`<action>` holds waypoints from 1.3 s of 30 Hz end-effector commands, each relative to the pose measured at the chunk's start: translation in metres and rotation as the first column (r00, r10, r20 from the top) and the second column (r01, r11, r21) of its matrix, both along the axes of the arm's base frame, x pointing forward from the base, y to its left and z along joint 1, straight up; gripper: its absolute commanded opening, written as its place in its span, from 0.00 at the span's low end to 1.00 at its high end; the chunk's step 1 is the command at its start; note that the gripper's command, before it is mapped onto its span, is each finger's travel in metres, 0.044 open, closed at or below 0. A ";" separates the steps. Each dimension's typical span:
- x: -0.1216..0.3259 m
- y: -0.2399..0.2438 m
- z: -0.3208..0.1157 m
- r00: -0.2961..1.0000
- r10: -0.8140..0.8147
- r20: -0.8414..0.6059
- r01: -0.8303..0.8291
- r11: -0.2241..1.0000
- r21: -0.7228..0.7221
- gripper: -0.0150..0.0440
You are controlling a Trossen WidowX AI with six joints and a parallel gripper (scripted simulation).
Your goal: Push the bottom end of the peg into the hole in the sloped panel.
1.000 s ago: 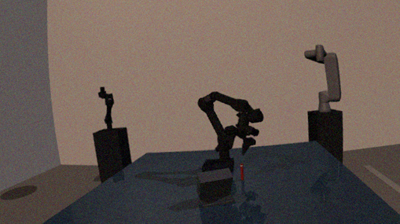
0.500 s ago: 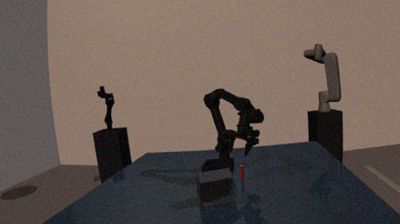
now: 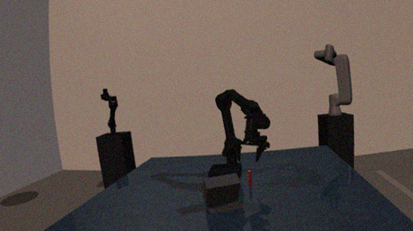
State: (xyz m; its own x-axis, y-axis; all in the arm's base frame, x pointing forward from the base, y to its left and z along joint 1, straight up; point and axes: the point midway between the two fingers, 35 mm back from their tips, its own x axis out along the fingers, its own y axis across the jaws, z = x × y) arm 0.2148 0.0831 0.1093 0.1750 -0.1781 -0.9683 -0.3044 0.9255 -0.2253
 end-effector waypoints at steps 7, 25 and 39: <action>0.019 0.000 -0.003 0.988 -0.132 -0.081 0.140 0.985 0.105 1.00; 0.040 -0.004 -0.011 0.959 -0.238 -0.157 0.266 0.945 0.191 1.00; 0.042 -0.003 -0.034 0.959 -0.238 -0.157 0.265 0.945 0.191 1.00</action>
State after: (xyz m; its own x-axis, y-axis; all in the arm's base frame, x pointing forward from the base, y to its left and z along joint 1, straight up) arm 0.2566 0.0792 0.0792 0.0226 0.0022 -0.9997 -0.0736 0.9973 0.0006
